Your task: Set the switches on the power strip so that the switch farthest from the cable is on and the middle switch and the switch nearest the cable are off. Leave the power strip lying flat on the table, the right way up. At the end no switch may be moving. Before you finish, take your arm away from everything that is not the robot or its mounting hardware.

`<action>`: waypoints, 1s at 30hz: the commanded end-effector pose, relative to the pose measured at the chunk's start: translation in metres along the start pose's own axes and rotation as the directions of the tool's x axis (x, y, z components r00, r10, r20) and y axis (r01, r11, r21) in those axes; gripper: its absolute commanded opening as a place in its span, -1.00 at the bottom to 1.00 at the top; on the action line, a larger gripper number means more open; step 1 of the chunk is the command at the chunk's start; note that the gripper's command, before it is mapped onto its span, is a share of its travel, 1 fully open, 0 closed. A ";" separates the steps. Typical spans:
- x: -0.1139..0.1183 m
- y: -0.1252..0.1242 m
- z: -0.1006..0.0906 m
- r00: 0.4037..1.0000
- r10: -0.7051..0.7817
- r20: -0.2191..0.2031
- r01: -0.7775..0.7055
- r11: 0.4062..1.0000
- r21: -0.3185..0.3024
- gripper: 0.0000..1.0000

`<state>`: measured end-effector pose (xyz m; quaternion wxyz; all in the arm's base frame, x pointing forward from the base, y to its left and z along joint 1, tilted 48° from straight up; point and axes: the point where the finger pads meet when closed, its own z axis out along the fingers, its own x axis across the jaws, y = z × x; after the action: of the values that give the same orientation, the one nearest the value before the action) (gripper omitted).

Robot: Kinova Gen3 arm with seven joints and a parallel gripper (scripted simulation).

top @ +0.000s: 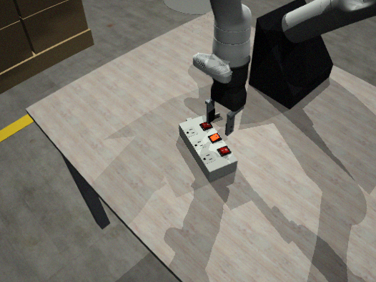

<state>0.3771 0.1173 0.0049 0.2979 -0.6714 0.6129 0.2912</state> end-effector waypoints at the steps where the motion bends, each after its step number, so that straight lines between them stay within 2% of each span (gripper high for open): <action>1: 0.003 0.000 0.000 1.000 0.005 0.001 -0.005 1.000 0.000 1.00; 30: 0.012 0.007 0.001 1.000 0.013 0.011 -0.013 1.000 -0.019 1.00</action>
<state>0.3709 0.1107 -0.0047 0.2930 -0.6690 0.6122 0.3031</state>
